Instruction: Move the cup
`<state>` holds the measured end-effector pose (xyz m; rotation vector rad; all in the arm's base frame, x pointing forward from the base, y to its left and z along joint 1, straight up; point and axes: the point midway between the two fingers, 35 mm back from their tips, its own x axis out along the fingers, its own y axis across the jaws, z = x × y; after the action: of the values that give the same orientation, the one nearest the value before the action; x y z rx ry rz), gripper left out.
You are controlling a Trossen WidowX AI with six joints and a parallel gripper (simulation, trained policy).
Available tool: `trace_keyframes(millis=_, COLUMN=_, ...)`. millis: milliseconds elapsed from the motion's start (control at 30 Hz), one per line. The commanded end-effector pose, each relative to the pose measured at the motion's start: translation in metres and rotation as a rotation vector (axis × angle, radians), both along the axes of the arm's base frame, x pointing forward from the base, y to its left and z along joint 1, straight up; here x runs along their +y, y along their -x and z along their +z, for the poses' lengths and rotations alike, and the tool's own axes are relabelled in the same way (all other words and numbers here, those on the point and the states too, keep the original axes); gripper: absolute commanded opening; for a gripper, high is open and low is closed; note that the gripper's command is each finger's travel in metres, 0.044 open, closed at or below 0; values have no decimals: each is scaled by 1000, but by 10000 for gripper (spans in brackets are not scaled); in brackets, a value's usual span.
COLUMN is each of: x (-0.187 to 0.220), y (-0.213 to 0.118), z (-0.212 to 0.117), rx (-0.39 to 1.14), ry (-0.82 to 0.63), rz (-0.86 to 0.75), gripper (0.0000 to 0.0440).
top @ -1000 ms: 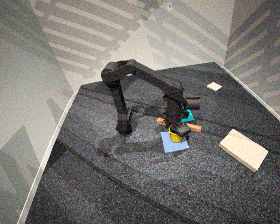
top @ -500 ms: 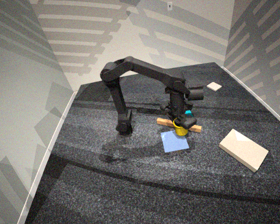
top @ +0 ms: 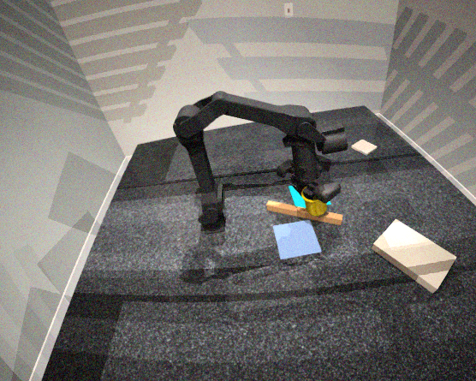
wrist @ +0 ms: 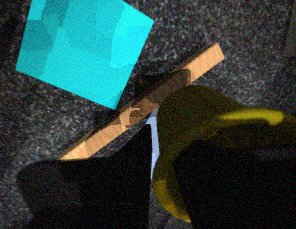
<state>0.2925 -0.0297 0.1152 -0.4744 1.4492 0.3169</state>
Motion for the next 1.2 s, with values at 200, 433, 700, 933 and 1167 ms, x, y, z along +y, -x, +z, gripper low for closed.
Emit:
trace_keyframes(millis=200, x=27, y=-15, z=-2, rx=-43, ry=-9, rz=41, gripper=9)
trace_keyframes(millis=433, x=50, y=-22, z=-8, rx=-62, ry=-16, rz=74, gripper=4)
trace_keyframes(millis=700, x=77, y=-25, z=-19, rx=-73, ry=-25, rz=107, gripper=0)
trace_keyframes(millis=933, x=96, y=-22, z=-31, rx=-73, ry=-26, rz=124, gripper=12)
trace_keyframes(millis=1167, x=100, y=-19, z=-48, rx=-76, ry=-15, rz=125, gripper=40)
